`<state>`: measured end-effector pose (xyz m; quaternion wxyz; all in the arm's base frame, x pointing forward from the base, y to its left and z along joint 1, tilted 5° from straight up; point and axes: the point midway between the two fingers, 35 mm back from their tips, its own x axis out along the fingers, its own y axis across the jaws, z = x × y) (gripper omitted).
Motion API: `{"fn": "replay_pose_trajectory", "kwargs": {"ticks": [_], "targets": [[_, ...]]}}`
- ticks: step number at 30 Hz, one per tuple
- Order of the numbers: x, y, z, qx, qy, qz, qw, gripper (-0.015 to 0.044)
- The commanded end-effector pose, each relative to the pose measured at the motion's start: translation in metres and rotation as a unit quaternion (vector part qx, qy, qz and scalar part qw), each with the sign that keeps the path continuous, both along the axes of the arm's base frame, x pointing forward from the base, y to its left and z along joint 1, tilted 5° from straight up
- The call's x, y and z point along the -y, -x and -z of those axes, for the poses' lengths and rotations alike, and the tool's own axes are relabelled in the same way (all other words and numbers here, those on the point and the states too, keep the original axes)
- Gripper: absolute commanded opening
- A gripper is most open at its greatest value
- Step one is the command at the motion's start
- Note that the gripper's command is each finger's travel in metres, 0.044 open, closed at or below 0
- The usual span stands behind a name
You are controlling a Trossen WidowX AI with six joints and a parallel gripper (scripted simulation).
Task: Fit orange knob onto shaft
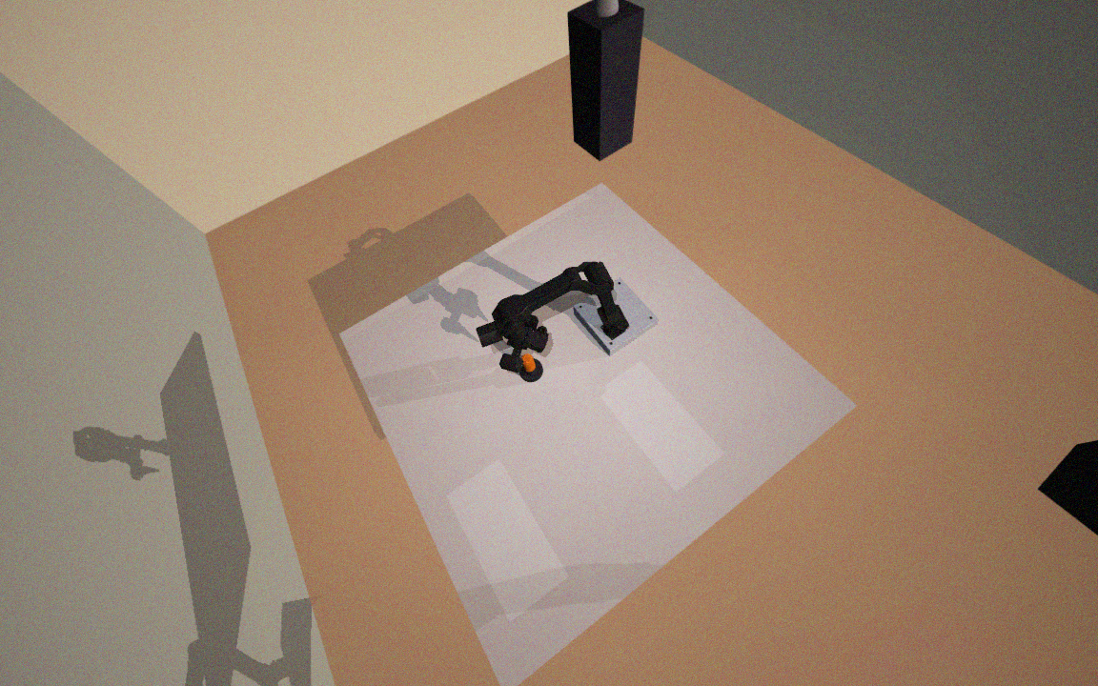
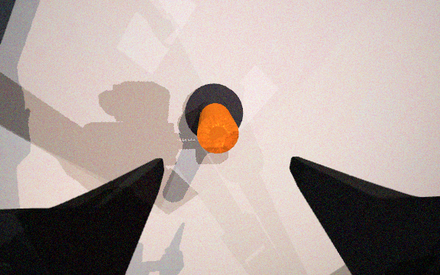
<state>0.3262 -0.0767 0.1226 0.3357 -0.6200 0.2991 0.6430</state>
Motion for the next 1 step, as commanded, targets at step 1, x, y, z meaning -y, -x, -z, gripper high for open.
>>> {"fn": "replay_pose_trajectory", "kwargs": {"ticks": [1], "targets": [[0.0002, 0.0003, 0.0005, -0.007, -0.001, -0.003, 1.000, 0.0440]]}}
